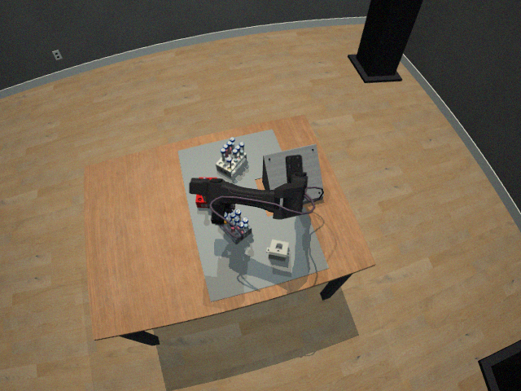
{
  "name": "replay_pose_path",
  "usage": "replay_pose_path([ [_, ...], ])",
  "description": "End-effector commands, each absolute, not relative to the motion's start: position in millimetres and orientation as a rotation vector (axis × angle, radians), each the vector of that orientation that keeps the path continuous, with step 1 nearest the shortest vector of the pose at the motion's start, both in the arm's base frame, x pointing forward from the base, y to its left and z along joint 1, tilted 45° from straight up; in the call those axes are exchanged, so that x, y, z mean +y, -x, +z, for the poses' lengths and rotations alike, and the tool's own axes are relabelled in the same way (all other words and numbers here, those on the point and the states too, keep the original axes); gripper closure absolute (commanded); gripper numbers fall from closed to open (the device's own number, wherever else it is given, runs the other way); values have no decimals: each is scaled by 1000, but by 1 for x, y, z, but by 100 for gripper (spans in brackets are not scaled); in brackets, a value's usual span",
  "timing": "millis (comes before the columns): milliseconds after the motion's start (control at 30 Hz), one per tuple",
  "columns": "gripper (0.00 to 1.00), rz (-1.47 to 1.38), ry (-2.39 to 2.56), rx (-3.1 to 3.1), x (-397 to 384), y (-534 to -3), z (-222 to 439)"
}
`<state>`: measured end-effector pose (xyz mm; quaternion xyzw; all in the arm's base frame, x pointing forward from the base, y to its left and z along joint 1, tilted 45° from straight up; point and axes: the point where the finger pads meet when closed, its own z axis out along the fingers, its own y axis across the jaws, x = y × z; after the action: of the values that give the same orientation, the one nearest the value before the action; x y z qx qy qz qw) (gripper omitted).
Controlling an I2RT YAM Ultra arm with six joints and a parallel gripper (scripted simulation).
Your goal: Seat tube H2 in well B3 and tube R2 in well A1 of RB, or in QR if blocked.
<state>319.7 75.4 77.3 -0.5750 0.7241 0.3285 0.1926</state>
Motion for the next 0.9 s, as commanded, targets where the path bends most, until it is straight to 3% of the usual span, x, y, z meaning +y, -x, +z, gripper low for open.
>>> replay_pose_path([
  [0, 70, 853, 1574, 2009, 69, -333, 90],
  [867, 70, 897, 1581, 2020, 82, -319, 78],
])
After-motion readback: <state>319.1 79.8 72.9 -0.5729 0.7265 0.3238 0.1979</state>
